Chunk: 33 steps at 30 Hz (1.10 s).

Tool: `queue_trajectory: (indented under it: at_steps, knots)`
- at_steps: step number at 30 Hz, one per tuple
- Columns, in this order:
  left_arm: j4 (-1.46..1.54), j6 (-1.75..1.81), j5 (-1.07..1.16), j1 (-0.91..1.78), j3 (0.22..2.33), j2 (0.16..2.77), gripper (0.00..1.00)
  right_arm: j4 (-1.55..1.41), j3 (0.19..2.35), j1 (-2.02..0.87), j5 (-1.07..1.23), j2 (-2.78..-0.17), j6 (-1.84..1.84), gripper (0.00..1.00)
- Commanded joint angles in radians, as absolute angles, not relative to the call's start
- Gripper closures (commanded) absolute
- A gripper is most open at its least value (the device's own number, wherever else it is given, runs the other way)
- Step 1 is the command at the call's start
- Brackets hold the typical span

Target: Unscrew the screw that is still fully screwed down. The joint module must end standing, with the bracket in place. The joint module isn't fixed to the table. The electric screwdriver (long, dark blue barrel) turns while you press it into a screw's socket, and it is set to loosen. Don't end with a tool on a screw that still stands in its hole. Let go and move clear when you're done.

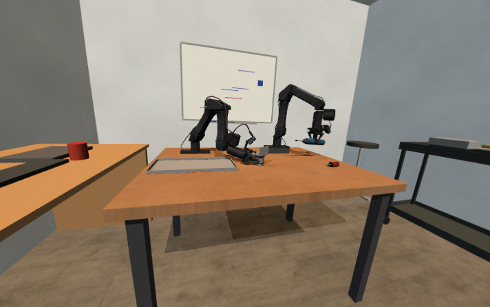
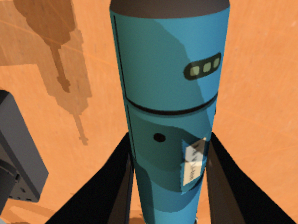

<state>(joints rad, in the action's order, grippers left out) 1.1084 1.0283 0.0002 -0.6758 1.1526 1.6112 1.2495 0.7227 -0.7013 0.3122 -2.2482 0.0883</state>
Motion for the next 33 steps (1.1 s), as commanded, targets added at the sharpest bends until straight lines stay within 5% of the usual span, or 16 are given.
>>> queue_trajectory:
  at_steps: [1,33]
  knots:
    - [1.095,1.023,-0.004,-0.666,1.209,1.57,0.58,1.23,0.706,-0.707,0.319,-2.259,0.081,0.41]
    - [0.893,1.023,-0.004,-0.666,1.062,1.624,0.58,1.23,0.706,-0.707,0.319,-2.259,0.081,0.41]
